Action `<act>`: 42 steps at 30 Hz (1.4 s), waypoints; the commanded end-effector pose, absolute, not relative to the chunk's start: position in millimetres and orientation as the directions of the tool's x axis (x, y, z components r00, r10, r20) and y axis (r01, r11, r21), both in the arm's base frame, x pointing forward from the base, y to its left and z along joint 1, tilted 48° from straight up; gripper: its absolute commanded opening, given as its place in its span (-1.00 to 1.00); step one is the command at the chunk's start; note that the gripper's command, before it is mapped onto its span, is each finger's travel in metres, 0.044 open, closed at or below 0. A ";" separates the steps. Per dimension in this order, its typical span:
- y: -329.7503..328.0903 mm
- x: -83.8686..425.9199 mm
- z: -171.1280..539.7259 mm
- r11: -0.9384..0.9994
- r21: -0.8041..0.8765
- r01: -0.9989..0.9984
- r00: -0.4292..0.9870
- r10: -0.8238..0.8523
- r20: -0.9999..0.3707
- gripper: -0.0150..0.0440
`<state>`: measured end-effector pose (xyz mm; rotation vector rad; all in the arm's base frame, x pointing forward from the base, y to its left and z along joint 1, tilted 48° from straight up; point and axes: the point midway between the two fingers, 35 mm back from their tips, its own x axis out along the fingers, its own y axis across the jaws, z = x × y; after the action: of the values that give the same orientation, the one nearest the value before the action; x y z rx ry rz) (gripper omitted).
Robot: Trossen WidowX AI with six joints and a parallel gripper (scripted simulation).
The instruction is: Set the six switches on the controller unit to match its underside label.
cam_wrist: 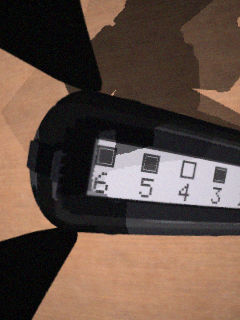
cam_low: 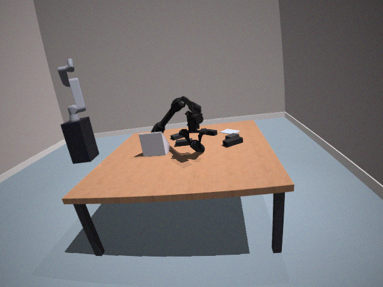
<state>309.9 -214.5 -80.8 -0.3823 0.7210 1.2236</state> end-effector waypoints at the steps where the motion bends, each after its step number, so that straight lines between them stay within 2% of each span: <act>1: -214.1 310.9 -74.4 0.318 0.105 -0.942 0.165 0.715 -0.679 0.64; 42: -207.7 316.7 -42.5 0.317 0.106 -0.942 0.165 0.716 -0.678 0.64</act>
<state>314.1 -210.7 -47.6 -0.3857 0.7225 1.2235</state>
